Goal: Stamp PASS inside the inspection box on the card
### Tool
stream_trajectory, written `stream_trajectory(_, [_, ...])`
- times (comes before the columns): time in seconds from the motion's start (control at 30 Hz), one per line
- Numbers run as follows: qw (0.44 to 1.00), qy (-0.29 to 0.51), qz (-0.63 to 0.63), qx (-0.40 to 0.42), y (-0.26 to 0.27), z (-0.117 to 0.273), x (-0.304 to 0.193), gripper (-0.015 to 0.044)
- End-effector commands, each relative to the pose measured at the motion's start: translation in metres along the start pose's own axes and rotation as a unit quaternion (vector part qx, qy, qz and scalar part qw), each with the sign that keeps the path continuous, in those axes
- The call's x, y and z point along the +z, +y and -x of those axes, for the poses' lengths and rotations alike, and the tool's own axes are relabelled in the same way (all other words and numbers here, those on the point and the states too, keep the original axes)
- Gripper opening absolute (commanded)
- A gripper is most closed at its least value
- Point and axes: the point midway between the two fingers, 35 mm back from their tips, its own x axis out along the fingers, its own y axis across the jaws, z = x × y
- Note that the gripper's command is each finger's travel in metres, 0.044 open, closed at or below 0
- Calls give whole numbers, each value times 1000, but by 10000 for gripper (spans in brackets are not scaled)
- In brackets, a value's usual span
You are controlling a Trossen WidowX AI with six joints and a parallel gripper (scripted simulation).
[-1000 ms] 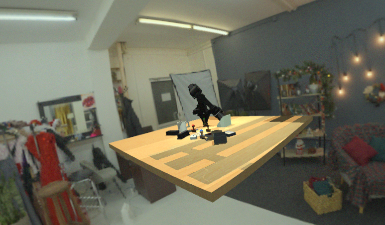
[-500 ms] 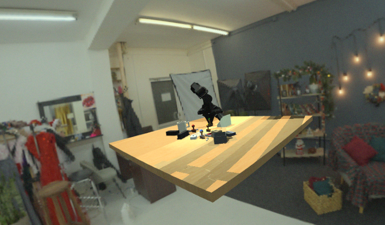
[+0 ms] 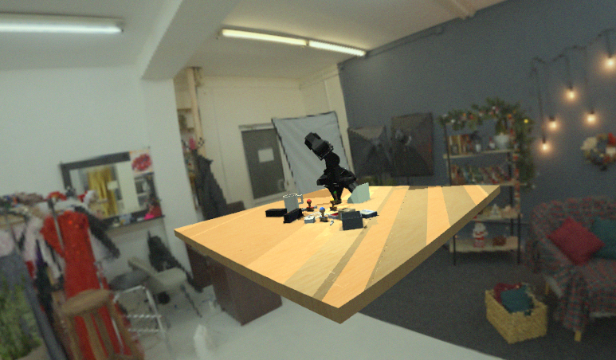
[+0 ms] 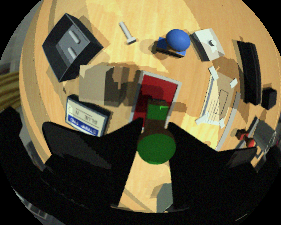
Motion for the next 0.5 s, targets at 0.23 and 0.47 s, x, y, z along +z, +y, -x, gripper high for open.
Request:
stream_trajectory(0.23, [1000, 0, 3, -3, 0, -9, -1, 0])
stream_trajectory(0.47, [1000, 0, 3, -3, 0, -14, -1, 0])
